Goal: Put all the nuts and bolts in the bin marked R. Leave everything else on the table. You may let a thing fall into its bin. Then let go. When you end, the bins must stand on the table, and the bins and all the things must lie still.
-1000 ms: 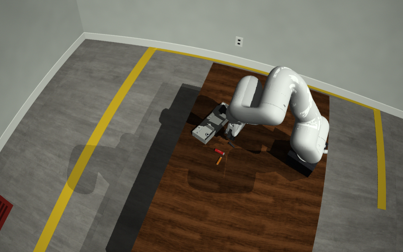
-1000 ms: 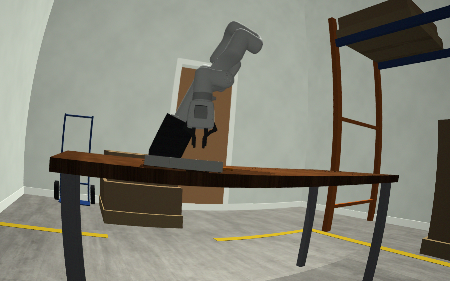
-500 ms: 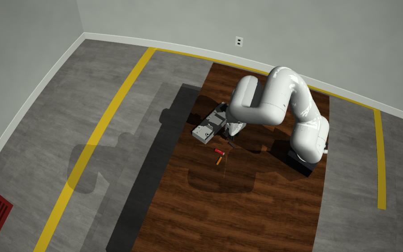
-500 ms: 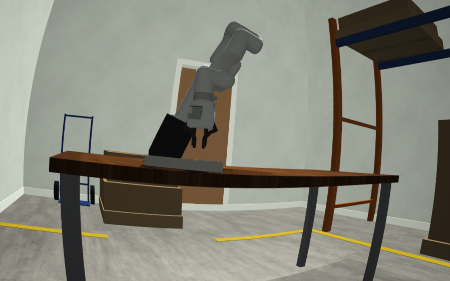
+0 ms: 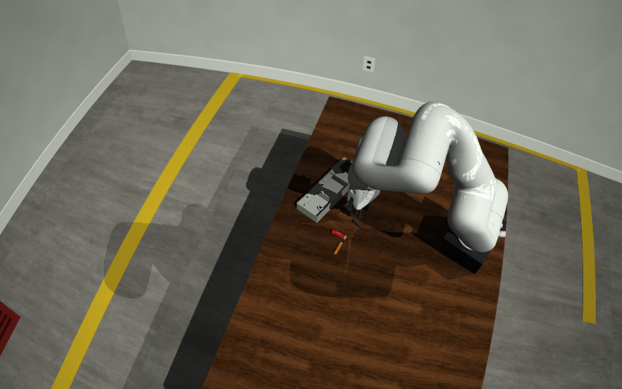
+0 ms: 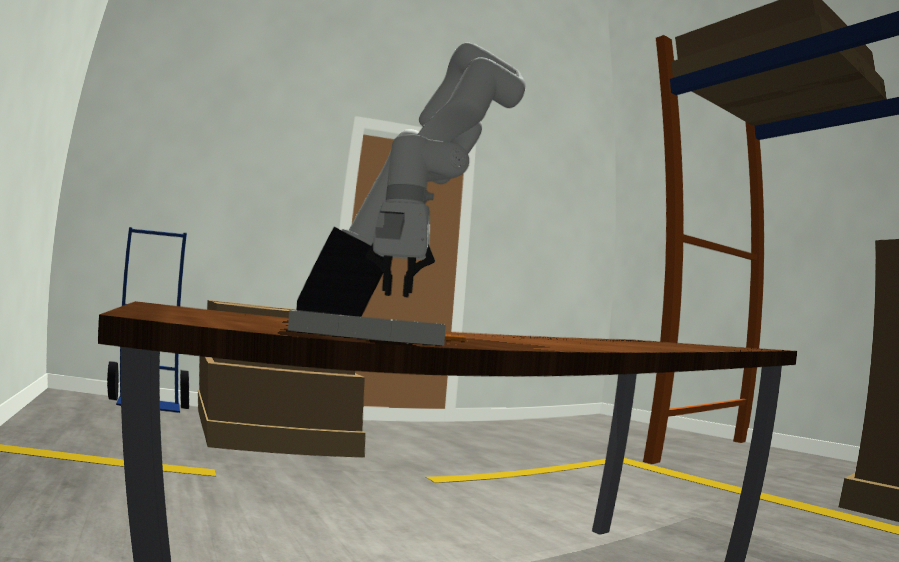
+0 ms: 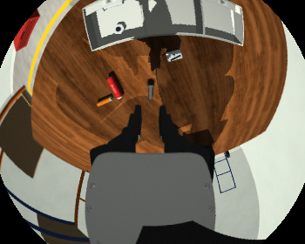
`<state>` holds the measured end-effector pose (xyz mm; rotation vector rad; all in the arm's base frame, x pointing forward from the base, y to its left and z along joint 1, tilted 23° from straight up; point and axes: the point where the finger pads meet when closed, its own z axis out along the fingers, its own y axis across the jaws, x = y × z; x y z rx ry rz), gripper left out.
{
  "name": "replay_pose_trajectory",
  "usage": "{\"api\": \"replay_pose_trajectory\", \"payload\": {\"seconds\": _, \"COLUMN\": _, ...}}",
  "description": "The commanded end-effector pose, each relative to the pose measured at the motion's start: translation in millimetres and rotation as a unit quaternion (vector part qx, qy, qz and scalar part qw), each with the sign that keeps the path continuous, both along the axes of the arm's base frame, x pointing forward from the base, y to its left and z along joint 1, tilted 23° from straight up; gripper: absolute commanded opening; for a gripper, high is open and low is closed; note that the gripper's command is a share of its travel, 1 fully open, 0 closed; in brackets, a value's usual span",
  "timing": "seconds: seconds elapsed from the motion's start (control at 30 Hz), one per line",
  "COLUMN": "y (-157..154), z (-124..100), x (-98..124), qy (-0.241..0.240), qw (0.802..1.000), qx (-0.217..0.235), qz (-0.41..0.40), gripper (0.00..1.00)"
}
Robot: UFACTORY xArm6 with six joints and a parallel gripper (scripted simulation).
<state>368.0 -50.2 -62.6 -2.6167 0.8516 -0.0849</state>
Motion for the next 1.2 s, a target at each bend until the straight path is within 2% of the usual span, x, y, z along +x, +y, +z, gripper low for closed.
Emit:
{"api": "replay_pose_trajectory", "payload": {"seconds": 0.0, "y": -0.6, "z": 0.7, "x": 1.0, "qy": -0.001, "qw": 1.000, "qx": -0.001, "qz": 0.000, "gripper": 0.29}}
{"api": "replay_pose_trajectory", "payload": {"seconds": 0.27, "y": -0.6, "z": 0.7, "x": 1.0, "qy": -0.001, "qw": 1.000, "qx": -0.001, "qz": 0.000, "gripper": 0.29}}
{"api": "replay_pose_trajectory", "payload": {"seconds": 0.63, "y": 14.3, "z": -39.9, "x": 8.9, "qy": -0.001, "qw": 1.000, "qx": 0.000, "qz": 0.000, "gripper": 0.29}}
{"api": "replay_pose_trajectory", "payload": {"seconds": 0.7, "y": 14.3, "z": -39.9, "x": 8.9, "qy": -0.001, "qw": 1.000, "qx": 0.000, "qz": 0.000, "gripper": 0.29}}
{"api": "replay_pose_trajectory", "payload": {"seconds": 0.83, "y": 19.7, "z": -54.6, "x": 12.0, "qy": -0.001, "qw": 1.000, "qx": 0.000, "qz": 0.000, "gripper": 0.29}}
{"api": "replay_pose_trajectory", "payload": {"seconds": 1.17, "y": 22.9, "z": -63.0, "x": 13.3, "qy": -0.001, "qw": 1.000, "qx": 0.000, "qz": 0.000, "gripper": 0.29}}
